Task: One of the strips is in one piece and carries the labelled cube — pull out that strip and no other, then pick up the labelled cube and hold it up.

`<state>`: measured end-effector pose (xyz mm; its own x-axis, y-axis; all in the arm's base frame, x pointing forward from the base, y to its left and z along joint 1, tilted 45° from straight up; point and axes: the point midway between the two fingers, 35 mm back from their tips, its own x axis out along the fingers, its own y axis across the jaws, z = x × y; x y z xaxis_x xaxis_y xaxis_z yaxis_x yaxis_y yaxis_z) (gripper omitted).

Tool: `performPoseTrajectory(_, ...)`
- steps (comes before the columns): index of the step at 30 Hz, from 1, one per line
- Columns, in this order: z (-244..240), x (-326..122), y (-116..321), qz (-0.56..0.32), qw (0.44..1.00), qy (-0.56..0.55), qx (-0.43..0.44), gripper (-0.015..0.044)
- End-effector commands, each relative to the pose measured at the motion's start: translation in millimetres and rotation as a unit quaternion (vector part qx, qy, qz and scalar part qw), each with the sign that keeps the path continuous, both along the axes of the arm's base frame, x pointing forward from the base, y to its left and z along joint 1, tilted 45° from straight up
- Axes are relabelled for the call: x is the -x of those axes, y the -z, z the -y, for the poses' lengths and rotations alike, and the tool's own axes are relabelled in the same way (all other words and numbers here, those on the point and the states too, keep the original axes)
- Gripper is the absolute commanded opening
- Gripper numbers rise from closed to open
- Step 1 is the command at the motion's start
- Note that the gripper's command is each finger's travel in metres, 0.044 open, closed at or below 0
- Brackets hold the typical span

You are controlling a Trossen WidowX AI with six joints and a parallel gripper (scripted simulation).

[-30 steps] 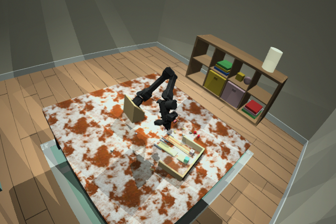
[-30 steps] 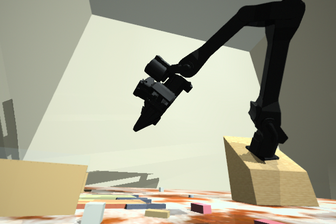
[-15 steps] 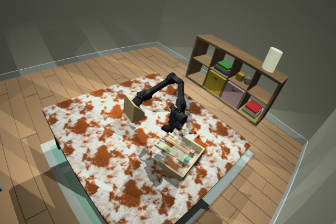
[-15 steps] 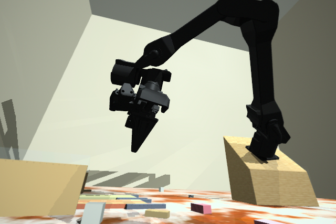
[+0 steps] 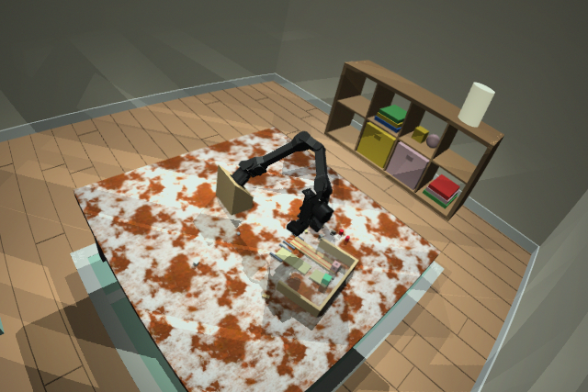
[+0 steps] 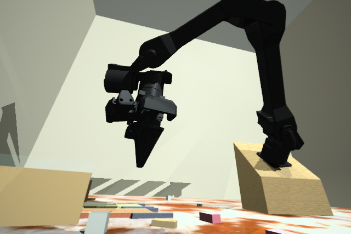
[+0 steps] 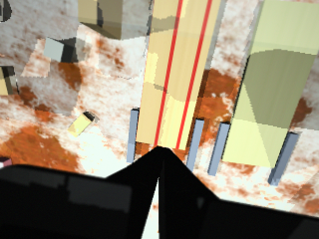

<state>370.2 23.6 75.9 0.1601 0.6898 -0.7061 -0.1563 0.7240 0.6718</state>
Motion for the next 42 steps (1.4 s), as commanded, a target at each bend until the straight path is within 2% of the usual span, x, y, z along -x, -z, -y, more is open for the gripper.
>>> performPoseTrajectory(1,-6,-1,6,-0.004,1.000,-0.001,0.002,0.0000)
performPoseTrajectory(42,-46,-11,45,-0.004,1.000,-0.001,0.000,0.0000)
